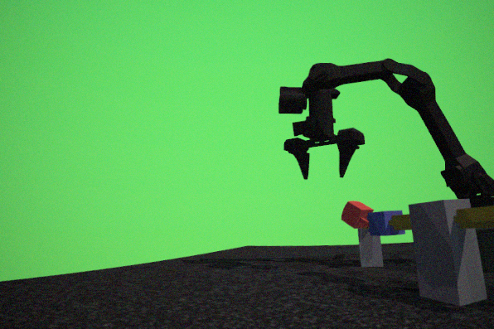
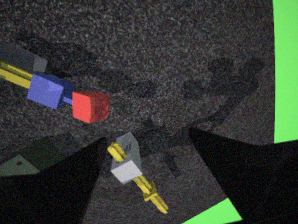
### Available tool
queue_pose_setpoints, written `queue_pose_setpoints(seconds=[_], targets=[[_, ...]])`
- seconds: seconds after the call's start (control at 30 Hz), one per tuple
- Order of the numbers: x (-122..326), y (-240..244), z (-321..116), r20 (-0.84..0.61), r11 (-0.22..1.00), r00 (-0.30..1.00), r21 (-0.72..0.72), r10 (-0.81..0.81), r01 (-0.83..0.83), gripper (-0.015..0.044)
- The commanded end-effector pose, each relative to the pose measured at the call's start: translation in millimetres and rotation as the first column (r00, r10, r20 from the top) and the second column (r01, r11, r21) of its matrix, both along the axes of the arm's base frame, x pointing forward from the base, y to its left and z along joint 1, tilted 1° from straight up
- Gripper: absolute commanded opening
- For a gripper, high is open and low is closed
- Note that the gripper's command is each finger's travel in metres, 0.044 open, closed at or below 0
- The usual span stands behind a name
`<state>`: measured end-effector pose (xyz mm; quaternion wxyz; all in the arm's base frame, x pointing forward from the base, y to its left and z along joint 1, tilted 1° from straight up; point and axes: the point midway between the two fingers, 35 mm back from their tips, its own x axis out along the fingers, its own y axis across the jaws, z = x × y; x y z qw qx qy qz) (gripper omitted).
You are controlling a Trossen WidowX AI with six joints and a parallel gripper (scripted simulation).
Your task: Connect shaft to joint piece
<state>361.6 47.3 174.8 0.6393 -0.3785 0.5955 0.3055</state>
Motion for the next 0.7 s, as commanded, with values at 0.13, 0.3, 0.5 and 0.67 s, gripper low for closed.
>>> queue_pose_setpoints(seconds=[0.13,0.3,0.5,0.67], targets=[[-0.9,0.8,-2.6,-0.009,0.967,0.968,-0.047,0.252,-0.252,0.044],[-1.2,1.1,-3.8,-0.022,0.916,0.918,-0.072,0.395,-0.396,0.044],[-1.5,1.5,-5.3,-0.044,0.826,0.832,-0.1,0.554,-0.555,0.044],[-1.8,1.8,-6.5,-0.068,0.729,0.738,-0.12,0.671,-0.674,0.044]])
